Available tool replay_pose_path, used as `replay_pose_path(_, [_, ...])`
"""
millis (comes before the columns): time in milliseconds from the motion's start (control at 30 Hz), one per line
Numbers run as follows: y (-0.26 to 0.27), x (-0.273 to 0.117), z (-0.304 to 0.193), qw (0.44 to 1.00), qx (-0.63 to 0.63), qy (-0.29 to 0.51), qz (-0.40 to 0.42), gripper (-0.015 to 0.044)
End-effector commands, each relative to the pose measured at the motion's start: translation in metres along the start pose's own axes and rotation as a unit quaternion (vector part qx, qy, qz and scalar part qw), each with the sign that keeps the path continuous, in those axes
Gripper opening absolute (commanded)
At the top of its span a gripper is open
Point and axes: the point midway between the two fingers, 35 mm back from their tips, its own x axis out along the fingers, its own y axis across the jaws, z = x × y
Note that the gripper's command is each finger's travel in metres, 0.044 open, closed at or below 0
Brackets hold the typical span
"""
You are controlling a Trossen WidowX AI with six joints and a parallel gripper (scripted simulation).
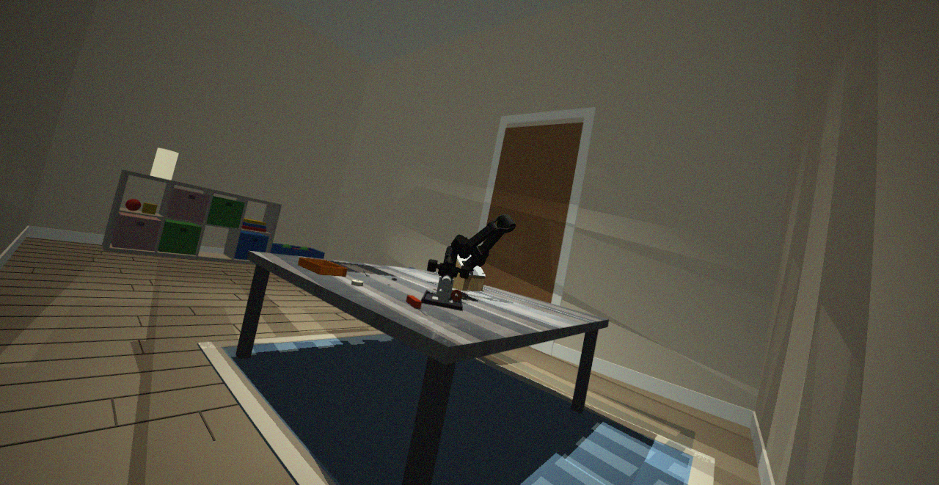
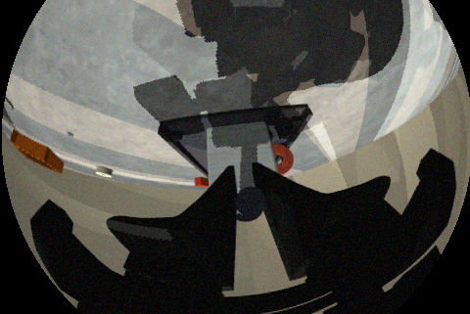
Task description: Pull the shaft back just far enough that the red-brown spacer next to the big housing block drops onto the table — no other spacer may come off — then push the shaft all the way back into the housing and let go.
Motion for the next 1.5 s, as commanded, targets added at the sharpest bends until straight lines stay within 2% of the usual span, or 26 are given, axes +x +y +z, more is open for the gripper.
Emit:
replay_pose_path(0, [-0.0003, 0.0014, -0.0032, 1.000, 0.000, 0.002, 0.000, 0.0000])
replay_pose_path(1333, [-0.0005, 0.0082, -0.0100, 1.000, 0.000, 0.002, 0.000, 0.0000])
replay_pose_path(1467, [0.0000, 0.0060, -0.0065, 1.000, 0.001, 0.000, 0.000, 0.0105])
